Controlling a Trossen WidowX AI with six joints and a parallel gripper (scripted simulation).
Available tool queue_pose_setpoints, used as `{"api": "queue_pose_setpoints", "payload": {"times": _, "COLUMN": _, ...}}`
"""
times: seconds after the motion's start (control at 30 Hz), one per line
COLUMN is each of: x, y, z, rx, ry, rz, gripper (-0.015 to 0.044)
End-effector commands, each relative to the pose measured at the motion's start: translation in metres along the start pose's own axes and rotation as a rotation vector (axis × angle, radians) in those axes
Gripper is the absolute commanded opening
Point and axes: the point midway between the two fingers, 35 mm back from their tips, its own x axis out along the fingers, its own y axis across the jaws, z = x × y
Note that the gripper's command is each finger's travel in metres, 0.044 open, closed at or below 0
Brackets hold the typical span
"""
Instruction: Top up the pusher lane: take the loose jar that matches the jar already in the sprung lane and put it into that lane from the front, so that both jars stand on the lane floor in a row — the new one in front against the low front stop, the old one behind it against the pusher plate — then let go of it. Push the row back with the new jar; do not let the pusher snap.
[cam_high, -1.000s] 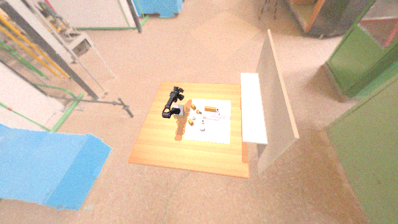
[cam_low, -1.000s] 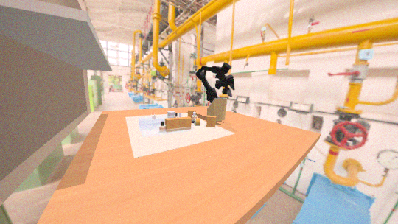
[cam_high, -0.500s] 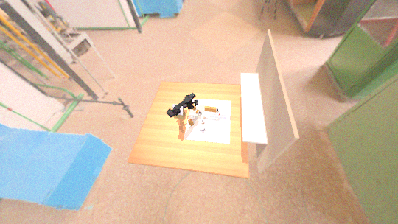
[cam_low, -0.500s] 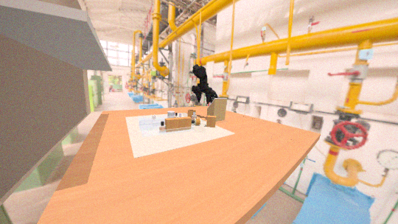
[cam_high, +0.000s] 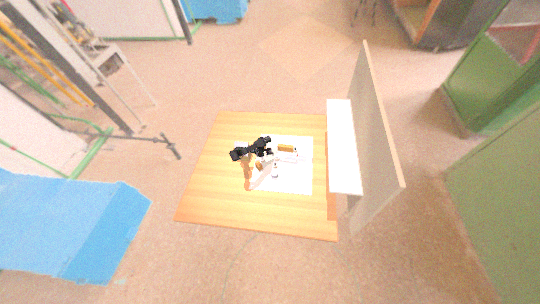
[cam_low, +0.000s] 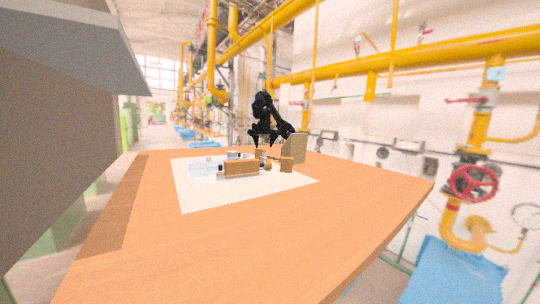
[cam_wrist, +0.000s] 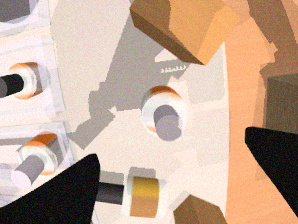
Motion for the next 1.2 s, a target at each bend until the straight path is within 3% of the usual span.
{"api": "queue_pose_setpoints", "payload": {"times": 0.0, "x": 0.008, "y": -0.002, "z": 0.002, "rx": -0.010, "ry": -0.009, "rz": -0.005, "gripper": 0.0440}}
{"api": "queue_pose_setpoints", "payload": {"times": 0.3, "x": 0.036, "y": -0.002, "z": 0.001, "rx": -0.009, "ry": -0.011, "rz": -0.005, "gripper": 0.0440}}
{"api": "queue_pose_setpoints", "payload": {"times": 1.17, "x": 0.071, "y": -0.002, "z": 0.002, "rx": -0.009, "ry": -0.013, "rz": -0.005, "gripper": 0.0440}}
